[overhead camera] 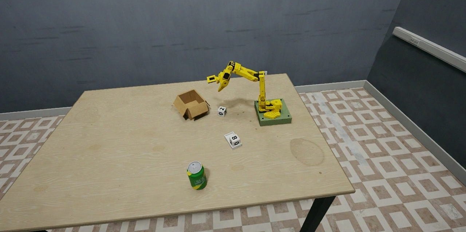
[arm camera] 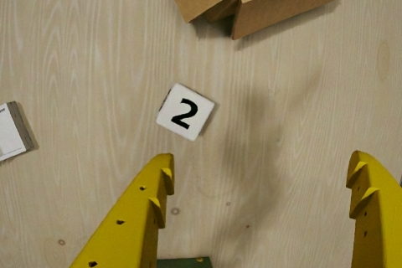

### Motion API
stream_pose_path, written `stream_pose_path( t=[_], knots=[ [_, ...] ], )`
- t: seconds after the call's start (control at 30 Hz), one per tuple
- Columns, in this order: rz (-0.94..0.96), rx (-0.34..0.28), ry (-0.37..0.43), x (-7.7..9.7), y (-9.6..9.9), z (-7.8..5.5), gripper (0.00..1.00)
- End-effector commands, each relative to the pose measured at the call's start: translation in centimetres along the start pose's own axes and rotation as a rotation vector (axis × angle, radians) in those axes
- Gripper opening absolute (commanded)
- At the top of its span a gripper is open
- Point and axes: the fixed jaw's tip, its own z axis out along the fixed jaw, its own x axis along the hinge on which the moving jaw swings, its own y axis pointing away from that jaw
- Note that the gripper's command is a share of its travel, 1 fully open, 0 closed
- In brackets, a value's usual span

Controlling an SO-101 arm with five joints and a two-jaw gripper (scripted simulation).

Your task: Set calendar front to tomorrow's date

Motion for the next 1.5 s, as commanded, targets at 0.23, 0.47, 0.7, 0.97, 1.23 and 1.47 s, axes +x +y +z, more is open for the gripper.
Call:
stream_pose_path(
  t=[0.23,0.47,0.7,0.97,1.23,1.47],
  knots=[
    [-0.402,0.019,-0.019,0.6,-0.4,0.3,0.35],
    [-0.58,0.022,-0.016,0.9,-0.5,0.6,0.35],
    [-0.787,0.026,-0.012,1.3,-0.7,0.9,0.35],
    [-0.909,0.028,-0.009,1.5,-0.8,1.0,0.35],
    [-0.987,0.029,-0.008,1.6,-0.9,1.2,0.35],
    [-0.998,0.029,-0.007,1.7,-0.9,1.2,0.35]
  ],
)
